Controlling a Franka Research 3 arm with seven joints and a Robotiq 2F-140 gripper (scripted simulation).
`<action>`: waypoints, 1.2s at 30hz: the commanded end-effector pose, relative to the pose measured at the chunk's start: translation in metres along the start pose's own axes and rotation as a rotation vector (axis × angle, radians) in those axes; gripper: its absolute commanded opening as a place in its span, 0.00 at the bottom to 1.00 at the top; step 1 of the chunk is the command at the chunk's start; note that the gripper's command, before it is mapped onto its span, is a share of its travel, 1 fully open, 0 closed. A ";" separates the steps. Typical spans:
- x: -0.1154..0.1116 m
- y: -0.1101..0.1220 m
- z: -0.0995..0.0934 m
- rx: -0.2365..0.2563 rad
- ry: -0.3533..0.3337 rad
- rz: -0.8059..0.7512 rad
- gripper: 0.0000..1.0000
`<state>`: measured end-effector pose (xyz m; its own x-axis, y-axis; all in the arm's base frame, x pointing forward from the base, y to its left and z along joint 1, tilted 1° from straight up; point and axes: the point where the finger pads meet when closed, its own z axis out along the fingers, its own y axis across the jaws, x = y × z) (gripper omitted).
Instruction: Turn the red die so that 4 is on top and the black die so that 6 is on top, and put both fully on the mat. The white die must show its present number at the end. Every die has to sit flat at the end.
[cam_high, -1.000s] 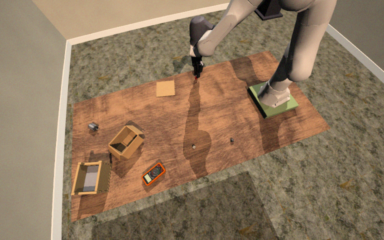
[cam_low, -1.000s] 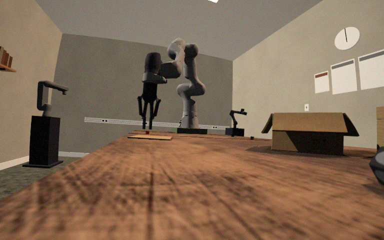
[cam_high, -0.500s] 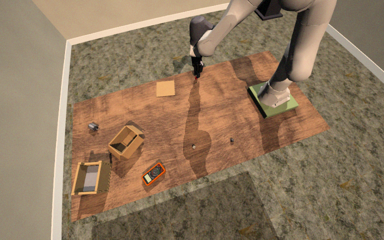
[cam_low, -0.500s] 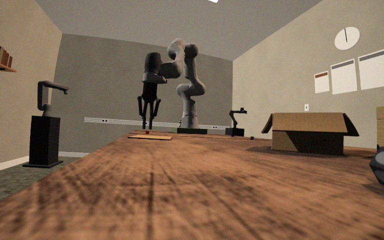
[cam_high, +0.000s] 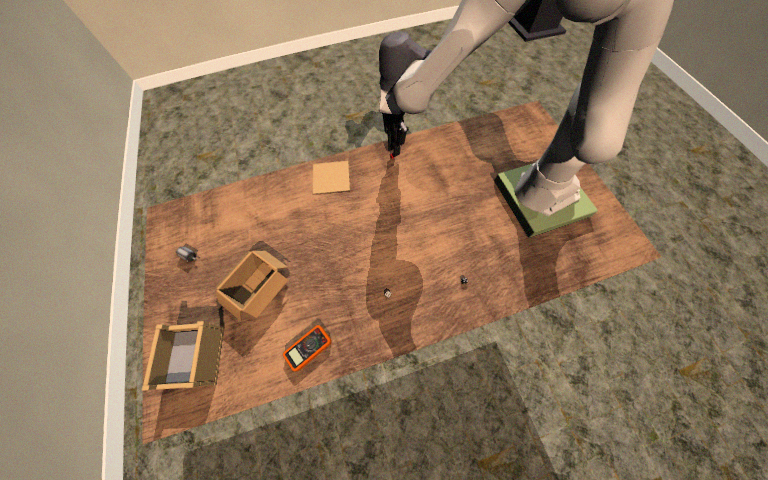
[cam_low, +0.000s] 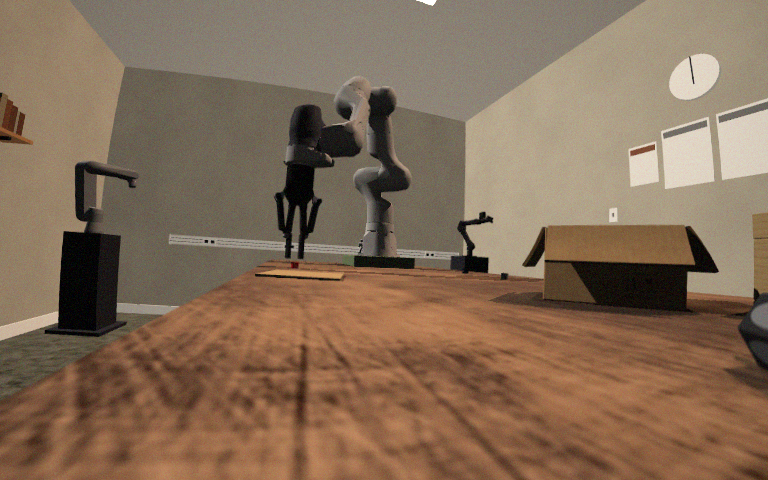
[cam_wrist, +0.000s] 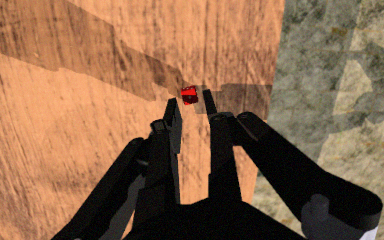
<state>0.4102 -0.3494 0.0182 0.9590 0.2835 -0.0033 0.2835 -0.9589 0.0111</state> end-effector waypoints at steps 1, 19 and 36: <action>0.001 -0.001 0.001 0.001 0.002 -0.004 0.27; 0.002 -0.002 0.001 0.001 0.002 -0.004 0.27; 0.002 -0.002 0.001 0.001 0.002 -0.004 0.27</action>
<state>0.4102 -0.3490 0.0181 0.9589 0.2839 -0.0033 0.2839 -0.9588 0.0108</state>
